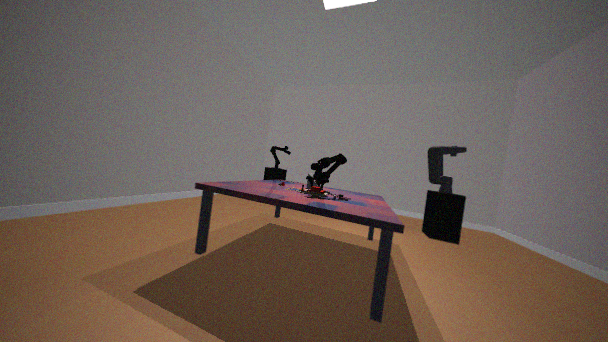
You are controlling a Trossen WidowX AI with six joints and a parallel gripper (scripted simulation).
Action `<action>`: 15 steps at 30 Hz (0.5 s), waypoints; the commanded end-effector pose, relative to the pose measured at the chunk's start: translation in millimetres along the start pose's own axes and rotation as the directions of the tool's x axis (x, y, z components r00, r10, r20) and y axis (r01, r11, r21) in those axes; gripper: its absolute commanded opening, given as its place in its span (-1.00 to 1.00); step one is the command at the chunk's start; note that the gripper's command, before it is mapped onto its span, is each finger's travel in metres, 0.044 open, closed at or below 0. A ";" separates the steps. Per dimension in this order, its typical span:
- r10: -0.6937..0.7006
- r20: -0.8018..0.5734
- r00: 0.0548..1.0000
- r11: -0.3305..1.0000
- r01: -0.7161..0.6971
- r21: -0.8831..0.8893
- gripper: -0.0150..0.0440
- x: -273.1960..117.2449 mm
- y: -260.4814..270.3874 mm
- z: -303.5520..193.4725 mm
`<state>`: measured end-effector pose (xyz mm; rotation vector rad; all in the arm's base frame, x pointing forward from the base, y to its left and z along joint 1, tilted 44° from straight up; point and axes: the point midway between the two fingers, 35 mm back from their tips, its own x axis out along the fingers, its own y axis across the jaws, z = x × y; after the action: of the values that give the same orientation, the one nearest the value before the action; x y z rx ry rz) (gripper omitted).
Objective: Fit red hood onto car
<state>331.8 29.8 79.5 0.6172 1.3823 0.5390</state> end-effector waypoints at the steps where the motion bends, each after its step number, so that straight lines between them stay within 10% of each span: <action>1: 0.000 0.000 1.000 1.000 0.000 0.000 0.04 0.0 0.0 0.0; 11: 0.000 0.000 1.000 1.000 0.000 0.000 0.93 0.0 0.0 0.0; 15: 0.000 0.000 1.000 1.000 0.000 0.000 1.00 -1.6 -0.1 0.2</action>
<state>331.8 29.8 79.6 0.6175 1.3821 0.5388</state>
